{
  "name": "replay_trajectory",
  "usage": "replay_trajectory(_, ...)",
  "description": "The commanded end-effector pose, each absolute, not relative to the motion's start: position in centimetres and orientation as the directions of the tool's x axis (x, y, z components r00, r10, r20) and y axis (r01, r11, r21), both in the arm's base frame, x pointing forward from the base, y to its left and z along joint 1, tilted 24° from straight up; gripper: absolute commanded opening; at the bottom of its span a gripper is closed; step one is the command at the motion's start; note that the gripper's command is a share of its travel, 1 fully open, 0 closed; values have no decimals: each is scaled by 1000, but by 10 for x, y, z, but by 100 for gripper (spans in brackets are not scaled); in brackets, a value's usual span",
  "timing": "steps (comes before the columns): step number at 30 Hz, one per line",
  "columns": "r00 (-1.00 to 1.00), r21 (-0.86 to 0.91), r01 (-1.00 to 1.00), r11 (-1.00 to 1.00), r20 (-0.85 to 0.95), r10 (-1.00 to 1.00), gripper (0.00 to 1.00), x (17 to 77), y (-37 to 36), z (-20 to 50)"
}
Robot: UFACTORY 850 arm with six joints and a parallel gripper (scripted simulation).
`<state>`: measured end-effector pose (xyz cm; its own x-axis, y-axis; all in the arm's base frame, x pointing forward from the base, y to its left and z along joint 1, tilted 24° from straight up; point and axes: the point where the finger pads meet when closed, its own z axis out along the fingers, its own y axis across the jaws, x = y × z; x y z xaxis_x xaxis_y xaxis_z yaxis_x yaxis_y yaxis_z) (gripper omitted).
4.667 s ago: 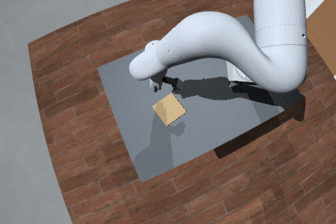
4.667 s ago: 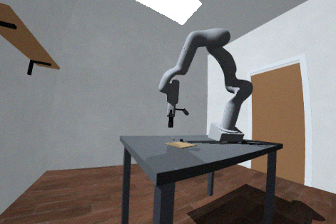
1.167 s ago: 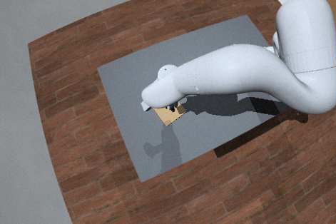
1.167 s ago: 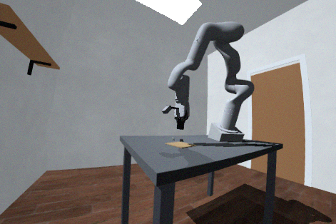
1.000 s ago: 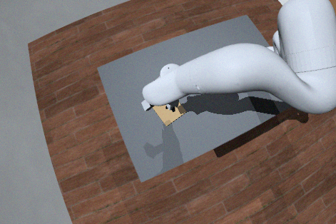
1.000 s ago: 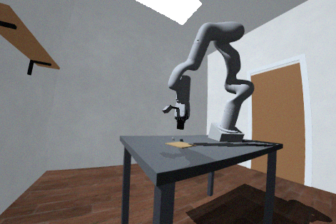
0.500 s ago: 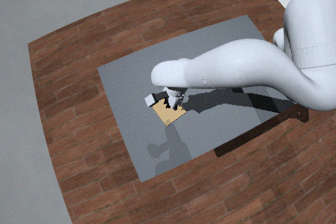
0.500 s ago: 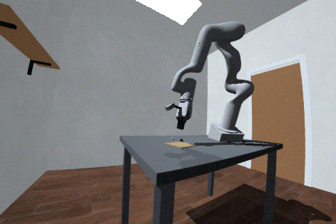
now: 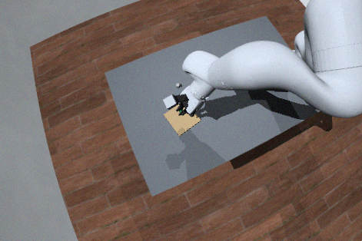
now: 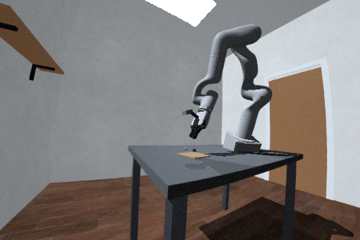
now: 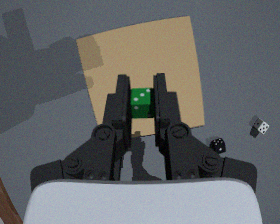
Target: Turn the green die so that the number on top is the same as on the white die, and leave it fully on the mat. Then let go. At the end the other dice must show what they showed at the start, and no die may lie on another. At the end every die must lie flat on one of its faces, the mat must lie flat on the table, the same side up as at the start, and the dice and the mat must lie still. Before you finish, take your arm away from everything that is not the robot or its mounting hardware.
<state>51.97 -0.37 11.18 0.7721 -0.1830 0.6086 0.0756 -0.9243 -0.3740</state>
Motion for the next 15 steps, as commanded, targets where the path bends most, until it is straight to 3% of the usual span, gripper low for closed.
replay_trajectory(1, 667, -367, 80, -927, 711, -224, 11, 519, 1, 112)
replay_trajectory(15, 492, -361, 78, -929, 824, -280, 11, 516, 0, 112)
